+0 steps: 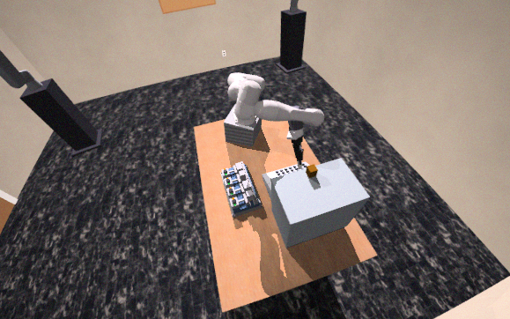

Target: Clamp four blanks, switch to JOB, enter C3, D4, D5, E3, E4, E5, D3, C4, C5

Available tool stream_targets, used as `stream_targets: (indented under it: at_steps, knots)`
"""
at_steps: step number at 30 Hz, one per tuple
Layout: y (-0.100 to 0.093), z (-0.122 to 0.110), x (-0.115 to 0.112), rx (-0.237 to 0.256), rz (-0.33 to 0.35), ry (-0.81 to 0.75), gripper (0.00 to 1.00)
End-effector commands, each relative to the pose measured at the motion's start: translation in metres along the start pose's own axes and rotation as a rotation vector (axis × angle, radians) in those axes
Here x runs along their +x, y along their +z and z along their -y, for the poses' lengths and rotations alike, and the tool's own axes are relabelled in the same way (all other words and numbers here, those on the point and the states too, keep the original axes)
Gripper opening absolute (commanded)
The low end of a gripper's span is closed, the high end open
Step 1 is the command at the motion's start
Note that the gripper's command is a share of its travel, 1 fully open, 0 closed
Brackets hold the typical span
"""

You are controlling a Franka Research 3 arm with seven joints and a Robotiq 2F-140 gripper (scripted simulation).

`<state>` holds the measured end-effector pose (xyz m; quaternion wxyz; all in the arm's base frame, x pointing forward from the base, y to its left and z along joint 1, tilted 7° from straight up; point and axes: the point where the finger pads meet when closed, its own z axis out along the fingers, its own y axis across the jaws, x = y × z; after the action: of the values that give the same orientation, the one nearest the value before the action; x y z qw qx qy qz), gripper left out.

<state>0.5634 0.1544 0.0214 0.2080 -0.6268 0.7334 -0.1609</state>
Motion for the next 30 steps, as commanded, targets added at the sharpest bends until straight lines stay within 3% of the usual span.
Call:
stream_targets:
  at_steps: [1,14,30]
  knots:
    - [-0.002,0.001,0.002,0.001,-0.004,0.005,0.0]
    - [-0.002,0.0,0.035,0.001,-0.004,0.005,0.0]
    - [0.009,0.0,0.035,0.001,-0.004,0.005,0.0]
